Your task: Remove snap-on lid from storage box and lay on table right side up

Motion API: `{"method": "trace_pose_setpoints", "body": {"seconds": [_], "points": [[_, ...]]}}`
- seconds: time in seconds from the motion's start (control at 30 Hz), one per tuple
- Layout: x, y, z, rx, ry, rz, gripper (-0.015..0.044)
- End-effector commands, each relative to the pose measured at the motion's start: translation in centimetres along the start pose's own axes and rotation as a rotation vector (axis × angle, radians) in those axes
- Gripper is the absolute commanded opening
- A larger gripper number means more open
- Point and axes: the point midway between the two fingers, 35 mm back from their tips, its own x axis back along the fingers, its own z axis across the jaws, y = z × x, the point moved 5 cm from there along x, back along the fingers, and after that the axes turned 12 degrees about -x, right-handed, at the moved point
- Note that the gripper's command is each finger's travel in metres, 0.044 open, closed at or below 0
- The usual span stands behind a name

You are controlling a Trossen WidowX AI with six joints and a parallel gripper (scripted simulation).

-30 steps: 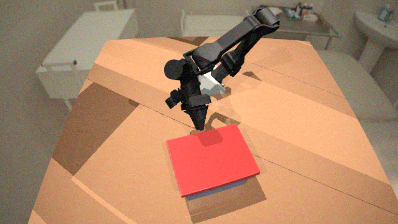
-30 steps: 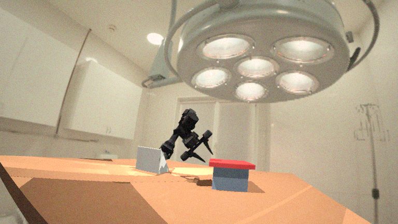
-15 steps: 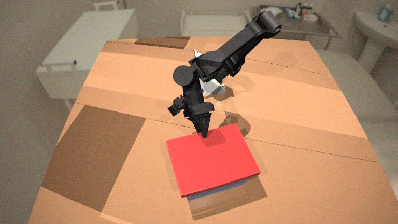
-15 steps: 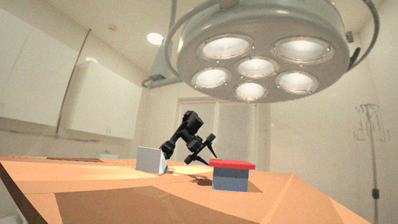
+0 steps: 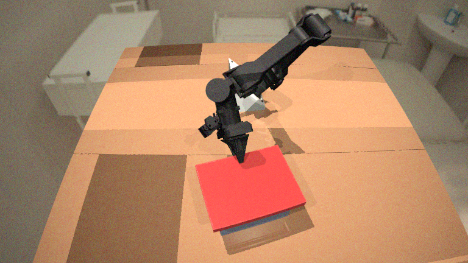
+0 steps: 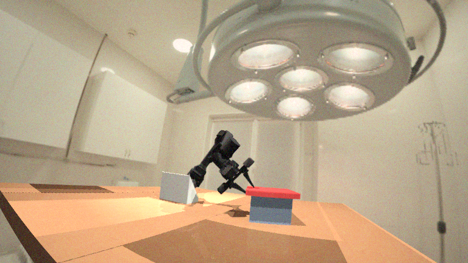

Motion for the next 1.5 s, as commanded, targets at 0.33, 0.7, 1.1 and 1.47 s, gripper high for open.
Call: {"method": "trace_pose_setpoints", "body": {"seconds": [0.33,0.7,1.1,1.47], "points": [[0.0,0.02,-0.05,-0.001,0.0,-0.001,0.0],[0.16,-0.03,0.11,-0.001,0.0,-0.001,0.0],[0.38,-0.11,0.22,-0.001,0.0,-0.001,0.0],[0.55,-0.16,0.37,-0.001,-0.001,-0.001,0.0]]}}
